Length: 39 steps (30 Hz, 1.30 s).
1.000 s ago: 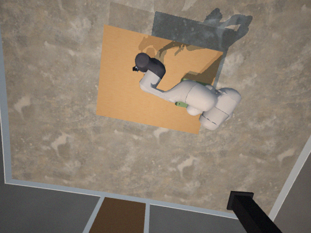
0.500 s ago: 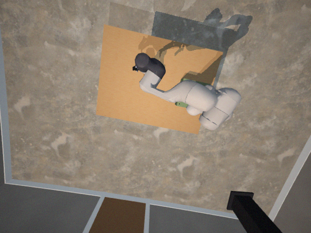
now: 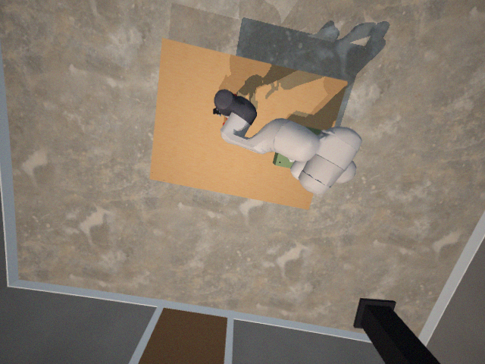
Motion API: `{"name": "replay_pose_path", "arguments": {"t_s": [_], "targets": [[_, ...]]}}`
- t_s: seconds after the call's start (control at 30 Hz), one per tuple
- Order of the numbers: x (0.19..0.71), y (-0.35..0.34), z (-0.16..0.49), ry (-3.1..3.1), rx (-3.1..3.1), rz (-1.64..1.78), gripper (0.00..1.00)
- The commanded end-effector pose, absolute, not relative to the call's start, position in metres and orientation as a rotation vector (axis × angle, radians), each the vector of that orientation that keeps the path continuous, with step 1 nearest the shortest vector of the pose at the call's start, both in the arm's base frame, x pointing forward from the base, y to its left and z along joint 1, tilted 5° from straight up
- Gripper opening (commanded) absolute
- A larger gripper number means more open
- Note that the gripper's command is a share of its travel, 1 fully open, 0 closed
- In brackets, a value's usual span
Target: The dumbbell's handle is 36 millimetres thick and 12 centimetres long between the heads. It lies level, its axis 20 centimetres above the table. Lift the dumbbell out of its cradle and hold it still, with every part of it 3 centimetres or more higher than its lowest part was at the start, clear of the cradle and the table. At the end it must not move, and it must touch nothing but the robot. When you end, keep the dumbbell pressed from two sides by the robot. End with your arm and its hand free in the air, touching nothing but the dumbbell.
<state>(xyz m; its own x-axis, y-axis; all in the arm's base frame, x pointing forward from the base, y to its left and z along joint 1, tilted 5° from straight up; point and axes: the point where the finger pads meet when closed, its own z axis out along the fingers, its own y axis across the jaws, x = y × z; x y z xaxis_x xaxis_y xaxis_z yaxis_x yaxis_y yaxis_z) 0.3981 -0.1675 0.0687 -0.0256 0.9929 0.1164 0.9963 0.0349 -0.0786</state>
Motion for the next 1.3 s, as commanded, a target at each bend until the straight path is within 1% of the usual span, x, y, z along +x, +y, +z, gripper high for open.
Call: {"name": "replay_pose_path", "arguments": {"t_s": [0.0,0.8,0.83,1.27], "targets": [[0.4169,-0.1774,0.0627,-2.189,-2.145,-0.055,1.00],[0.4169,-0.1774,0.0627,-2.189,-2.145,-0.055,1.00],[0.4169,-0.1774,0.0627,-2.189,-2.145,-0.055,0.00],[0.4169,-0.1774,0.0627,-2.189,-2.145,-0.055,0.00]]}}
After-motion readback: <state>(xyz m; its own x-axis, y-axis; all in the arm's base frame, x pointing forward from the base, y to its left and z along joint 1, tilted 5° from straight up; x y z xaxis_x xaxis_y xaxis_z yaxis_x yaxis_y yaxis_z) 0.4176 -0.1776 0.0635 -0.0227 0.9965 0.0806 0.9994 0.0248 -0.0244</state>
